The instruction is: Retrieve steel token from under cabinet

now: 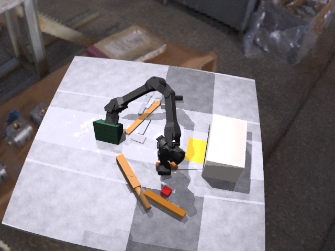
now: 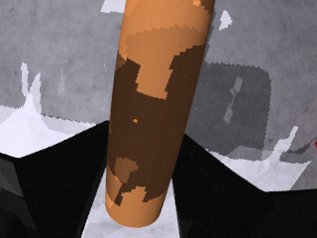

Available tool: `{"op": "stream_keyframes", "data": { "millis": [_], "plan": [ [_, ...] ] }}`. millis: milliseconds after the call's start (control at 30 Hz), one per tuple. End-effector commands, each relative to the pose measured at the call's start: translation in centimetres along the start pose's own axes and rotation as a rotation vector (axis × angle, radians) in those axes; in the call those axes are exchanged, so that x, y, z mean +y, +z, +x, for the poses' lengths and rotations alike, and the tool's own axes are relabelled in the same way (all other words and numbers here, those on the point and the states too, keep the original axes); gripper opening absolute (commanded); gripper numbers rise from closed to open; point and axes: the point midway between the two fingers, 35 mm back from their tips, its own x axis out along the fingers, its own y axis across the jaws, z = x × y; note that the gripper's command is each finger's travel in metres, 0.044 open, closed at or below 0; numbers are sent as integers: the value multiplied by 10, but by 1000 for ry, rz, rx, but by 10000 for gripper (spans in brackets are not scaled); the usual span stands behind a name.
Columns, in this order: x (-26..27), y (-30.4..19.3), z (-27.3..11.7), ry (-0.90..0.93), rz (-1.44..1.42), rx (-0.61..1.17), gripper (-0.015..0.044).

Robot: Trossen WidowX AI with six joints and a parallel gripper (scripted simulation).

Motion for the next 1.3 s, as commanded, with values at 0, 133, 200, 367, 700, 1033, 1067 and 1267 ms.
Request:
{"op": "stream_keyframes", "data": {
  "millis": [0,133,200,367,700,1033,1067,1267],
  "plan": [
    [0,9,0,-3,-2,-1,0],
    [0,14,0,-3,-2,-1,0],
    [0,16,0,-3,-2,-1,0],
    [0,23,0,-3,-2,-2,0],
    [0,35,0,-3,-3,-2,0],
    [0,46,0,-2,-3,-3,0],
    [0,48,0,-2,-3,-3,0],
    [0,54,-1,-2,-4,-3,0]
  ]
}}
